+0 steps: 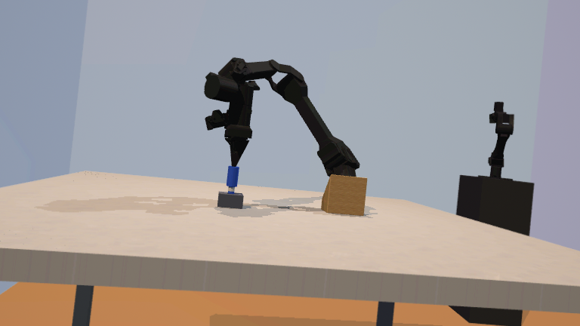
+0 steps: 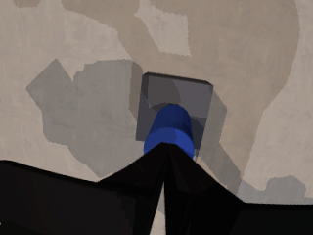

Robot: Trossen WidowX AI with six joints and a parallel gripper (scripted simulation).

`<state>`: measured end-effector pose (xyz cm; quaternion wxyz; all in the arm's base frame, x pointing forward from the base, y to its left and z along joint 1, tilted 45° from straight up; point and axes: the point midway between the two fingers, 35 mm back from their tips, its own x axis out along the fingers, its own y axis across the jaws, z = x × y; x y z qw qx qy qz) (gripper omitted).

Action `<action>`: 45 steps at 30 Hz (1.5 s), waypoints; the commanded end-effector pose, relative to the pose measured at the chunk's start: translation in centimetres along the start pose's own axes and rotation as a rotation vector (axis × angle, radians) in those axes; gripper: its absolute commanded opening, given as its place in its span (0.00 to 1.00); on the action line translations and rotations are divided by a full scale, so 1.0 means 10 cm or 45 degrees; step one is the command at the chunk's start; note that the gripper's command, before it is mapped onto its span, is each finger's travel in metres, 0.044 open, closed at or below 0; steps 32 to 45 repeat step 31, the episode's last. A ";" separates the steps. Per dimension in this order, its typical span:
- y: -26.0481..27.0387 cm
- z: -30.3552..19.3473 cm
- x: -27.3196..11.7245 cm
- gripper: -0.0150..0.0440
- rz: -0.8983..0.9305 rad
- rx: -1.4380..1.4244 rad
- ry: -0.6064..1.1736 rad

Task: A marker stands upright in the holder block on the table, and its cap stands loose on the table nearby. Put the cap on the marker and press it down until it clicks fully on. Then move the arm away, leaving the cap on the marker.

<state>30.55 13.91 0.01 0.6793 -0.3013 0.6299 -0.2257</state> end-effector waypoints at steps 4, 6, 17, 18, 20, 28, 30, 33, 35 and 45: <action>0.02 0.03 -0.32 0.25 0.007 -0.034 -0.018; 0.02 0.02 -0.59 0.25 0.012 -0.062 -0.032; 0.01 -0.01 -0.90 0.43 0.016 -0.096 -0.048; 0.01 -0.01 -0.90 0.48 0.016 -0.096 -0.048; 0.01 -0.01 -0.90 0.57 0.016 -0.096 -0.048; 0.01 -0.01 -0.90 0.92 0.016 -0.096 -0.048; 0.01 -0.01 -0.90 1.00 0.016 -0.096 -0.048; 0.01 -0.01 -0.90 1.00 0.016 -0.096 -0.048; 0.01 -0.01 -0.90 1.00 0.016 -0.096 -0.048; 0.01 -0.01 -0.90 1.00 0.016 -0.096 -0.048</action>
